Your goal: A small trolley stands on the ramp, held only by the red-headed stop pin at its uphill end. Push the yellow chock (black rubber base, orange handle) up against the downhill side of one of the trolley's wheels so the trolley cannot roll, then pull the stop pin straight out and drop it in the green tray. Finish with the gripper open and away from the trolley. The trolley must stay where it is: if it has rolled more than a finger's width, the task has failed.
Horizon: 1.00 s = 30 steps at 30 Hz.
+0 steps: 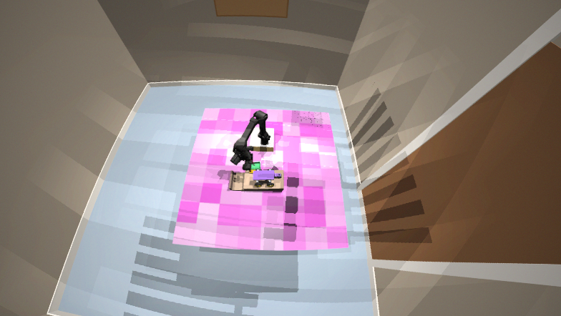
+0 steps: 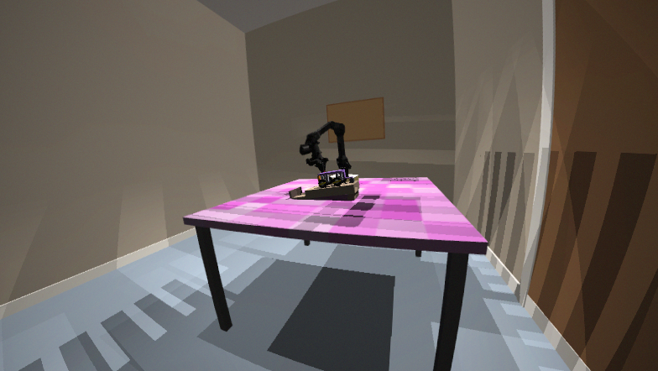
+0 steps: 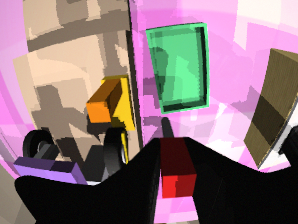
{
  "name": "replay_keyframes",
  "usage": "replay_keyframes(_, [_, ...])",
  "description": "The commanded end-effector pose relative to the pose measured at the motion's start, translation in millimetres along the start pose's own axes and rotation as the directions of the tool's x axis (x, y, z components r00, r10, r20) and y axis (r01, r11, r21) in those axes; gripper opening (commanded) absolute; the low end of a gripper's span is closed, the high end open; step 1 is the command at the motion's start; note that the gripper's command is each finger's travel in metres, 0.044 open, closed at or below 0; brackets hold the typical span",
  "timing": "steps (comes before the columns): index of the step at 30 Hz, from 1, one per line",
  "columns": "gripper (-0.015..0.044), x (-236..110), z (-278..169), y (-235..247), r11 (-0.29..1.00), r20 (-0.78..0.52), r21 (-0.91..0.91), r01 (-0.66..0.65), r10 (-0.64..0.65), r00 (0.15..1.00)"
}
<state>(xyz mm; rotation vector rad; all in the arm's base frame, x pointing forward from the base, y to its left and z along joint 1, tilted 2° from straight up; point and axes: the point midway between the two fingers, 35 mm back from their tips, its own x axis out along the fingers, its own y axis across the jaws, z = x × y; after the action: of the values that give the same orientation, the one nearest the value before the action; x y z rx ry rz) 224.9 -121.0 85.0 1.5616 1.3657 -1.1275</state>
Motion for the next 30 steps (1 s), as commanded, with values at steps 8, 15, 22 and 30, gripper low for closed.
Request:
replay_keyframes(8, [0.0,-0.9,-0.5,-0.2,0.955,0.068,0.295,-0.036,0.017,0.998])
replay_keyframes(15, [0.0,-0.5,-2.1,-0.4,0.871,0.112,0.485,-0.073,0.02,0.993])
replay_keyframes(22, [0.0,0.0,-3.7,-0.4,0.748,0.155,0.653,-0.116,0.017,0.988])
replay_keyframes(30, [0.0,0.3,-5.4,-0.2,0.567,0.204,0.805,-0.176,0.014,0.979])
